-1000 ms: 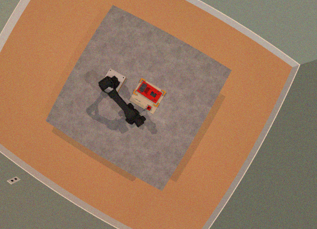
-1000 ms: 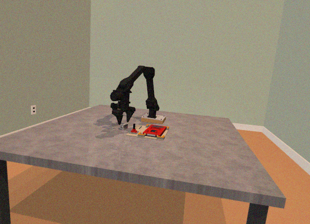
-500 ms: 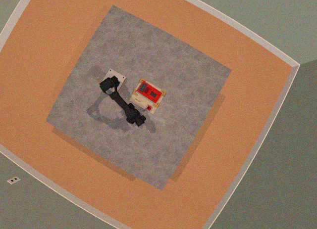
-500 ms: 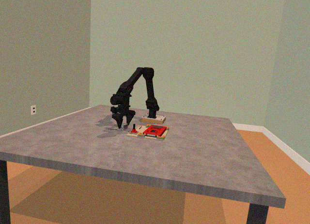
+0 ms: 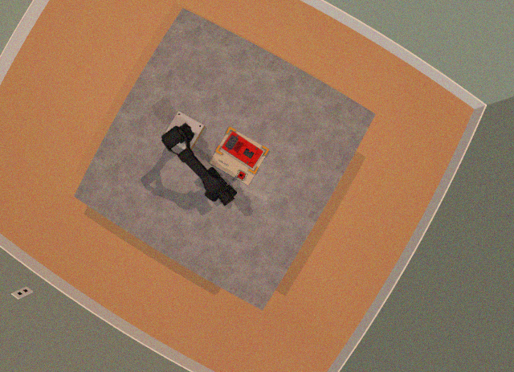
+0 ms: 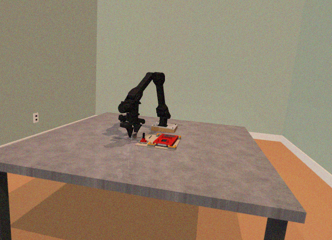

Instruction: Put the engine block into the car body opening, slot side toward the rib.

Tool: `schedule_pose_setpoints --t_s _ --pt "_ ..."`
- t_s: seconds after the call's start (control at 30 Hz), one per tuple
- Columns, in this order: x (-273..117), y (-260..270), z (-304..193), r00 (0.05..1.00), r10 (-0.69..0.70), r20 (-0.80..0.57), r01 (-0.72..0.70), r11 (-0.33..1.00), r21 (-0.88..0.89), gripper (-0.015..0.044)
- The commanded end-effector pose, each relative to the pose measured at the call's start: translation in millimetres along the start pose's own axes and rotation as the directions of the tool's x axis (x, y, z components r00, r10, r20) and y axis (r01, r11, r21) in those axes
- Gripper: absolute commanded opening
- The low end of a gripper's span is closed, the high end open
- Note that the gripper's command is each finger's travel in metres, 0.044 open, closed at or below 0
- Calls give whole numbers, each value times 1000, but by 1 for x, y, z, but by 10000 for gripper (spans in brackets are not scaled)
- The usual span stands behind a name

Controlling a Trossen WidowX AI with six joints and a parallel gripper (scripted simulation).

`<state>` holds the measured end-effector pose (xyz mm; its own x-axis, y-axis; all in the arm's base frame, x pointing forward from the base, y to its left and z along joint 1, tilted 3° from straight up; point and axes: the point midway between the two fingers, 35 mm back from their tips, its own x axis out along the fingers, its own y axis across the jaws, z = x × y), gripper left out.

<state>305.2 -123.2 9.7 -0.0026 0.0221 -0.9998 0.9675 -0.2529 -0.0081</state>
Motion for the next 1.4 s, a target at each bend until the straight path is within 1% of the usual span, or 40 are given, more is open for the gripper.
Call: schedule_pose_setpoints --t_s 0.0,0.13,0.17,0.77,1.37 --pt "0 0 -1 1000 2 -3 -2 1000 -2 111" --pt "-10 4 0 1000 2 -3 -2 1000 -2 6" --pt "-13 5 0 1000 2 -3 -2 1000 -2 0" --pt "-69 14 0 1000 3 -3 -3 1000 -2 0" --pt "-126 12 -2 1000 3 -3 -3 1000 -2 0"
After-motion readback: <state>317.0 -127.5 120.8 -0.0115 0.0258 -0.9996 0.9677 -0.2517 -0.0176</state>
